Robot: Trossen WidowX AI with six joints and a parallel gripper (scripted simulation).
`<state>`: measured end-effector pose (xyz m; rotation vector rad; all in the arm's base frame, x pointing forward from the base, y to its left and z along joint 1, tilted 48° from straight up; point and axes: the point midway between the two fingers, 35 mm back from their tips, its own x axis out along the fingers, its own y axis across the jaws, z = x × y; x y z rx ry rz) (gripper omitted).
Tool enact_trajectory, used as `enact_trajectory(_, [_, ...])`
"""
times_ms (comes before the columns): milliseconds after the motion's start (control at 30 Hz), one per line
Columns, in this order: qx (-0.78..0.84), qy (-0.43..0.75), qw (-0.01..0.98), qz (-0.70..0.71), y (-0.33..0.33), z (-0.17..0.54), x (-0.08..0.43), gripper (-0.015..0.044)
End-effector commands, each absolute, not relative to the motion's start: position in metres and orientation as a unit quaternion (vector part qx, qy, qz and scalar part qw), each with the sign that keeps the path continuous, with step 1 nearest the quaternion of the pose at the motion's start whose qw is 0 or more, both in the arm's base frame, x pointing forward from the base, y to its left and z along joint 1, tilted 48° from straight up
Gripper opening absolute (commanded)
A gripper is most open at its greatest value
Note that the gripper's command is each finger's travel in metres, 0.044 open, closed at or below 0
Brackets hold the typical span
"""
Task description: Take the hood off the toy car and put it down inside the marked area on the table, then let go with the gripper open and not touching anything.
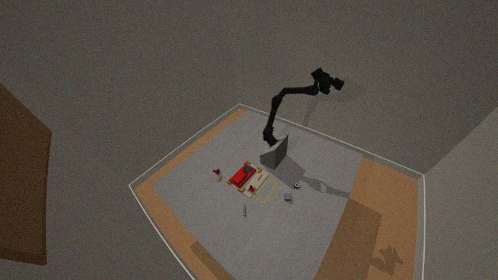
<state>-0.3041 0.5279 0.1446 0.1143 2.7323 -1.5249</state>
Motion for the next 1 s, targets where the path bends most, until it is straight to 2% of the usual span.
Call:
enact_trajectory(0, [0.041, 0.870, 0.004, -0.491, 0.530, 0.144, -0.302, 0.0246])
enact_trajectory(233, [0.187, 0.764, -0.066, -0.614, 0.582, 0.132, -0.208, 0.0430])
enact_trajectory(267, [0.206, 0.745, -0.077, -0.629, 0.588, 0.129, -0.194, 0.0440])
enact_trajectory(633, [0.402, 0.466, -0.254, -0.746, 0.617, 0.096, -0.003, 0.0440])
enact_trajectory(967, [0.496, 0.164, -0.434, -0.734, 0.569, 0.061, 0.170, 0.0440])
